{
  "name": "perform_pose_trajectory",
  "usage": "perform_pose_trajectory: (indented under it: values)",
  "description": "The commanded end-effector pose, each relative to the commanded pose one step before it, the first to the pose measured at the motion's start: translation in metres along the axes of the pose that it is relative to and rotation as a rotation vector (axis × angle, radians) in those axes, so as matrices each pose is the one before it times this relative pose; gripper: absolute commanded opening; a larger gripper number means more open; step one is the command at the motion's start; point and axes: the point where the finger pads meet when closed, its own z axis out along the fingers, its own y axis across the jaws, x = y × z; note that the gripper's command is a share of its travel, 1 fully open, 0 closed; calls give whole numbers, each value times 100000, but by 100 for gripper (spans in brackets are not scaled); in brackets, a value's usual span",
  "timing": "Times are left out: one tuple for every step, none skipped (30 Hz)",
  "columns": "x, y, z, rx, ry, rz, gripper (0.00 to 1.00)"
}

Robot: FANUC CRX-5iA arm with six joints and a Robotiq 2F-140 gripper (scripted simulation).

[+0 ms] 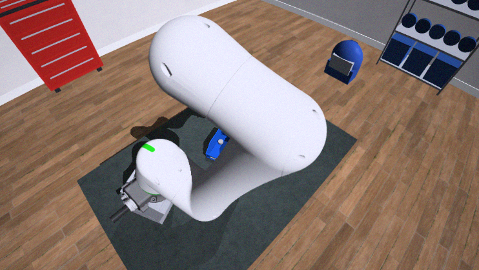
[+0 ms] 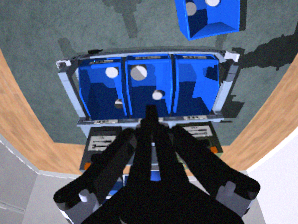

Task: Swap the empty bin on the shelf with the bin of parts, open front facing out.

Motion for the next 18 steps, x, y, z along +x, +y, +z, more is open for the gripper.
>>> perform_pose_trajectory:
  values:
    - [-79, 10, -36, -13, -135, -3, 10]
    - [0, 0, 0, 0, 0, 0, 10]
    - [0, 0, 0, 0, 0, 0, 10]
    - [0, 0, 0, 1, 3, 0, 10]
    - [-2, -2, 0, 4, 23, 1, 10]
    - [-5, -5, 1, 10, 60, 3, 10]
    - [-9, -8, 1, 17, 112, 5, 10]
    - [-12, -12, 2, 24, 177, 7, 10]
    - [-14, -14, 2, 29, 253, 8, 10]
    - [-13, -13, 2, 29, 341, 8, 10]
    - [-7, -8, 2, 21, 440, 5, 10]
    - [3, 3, 1, 4, 549, -1, 10]
    - [21, 20, 0, -26, 668, -12, 10]
    - [36, 35, 0, -52, 791, -22, 10]
    - [-36, -42, 7, 92, 886, 26, 10]
    - [0, 0, 0, 0, 0, 0, 10]
    - [0, 0, 0, 0, 0, 0, 10]
    - [-4, -6, 4, 26, 1030, 4, 10]
